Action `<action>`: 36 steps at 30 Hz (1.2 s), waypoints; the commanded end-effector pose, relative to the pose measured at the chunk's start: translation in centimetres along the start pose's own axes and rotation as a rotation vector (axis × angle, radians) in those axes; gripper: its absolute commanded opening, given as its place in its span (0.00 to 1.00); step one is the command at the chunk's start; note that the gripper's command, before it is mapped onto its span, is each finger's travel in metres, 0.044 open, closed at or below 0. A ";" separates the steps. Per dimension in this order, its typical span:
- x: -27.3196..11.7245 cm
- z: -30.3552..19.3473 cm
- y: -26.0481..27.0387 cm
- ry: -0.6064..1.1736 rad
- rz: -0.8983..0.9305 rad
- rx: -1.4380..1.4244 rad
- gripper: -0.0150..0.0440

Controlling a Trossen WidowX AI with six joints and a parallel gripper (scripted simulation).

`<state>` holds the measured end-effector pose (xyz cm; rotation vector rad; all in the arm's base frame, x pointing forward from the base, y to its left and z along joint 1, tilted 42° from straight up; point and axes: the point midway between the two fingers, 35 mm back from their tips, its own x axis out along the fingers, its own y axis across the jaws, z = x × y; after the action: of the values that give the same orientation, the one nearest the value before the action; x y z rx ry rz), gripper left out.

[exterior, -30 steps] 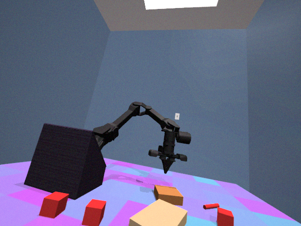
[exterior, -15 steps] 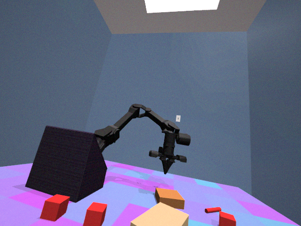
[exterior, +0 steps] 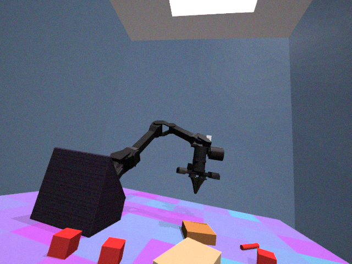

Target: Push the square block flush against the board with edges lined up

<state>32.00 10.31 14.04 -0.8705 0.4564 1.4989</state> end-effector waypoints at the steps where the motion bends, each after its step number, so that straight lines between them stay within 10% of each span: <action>1: -0.2 0.1 0.0 -0.003 -0.001 -0.005 0.25; 23: -0.2 0.1 0.0 -0.003 -0.001 -0.005 0.25; 36: 7.0 -1.5 -3.5 -0.005 -0.003 -0.006 0.25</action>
<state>35.74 14.04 8.89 -0.8673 0.4515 1.5142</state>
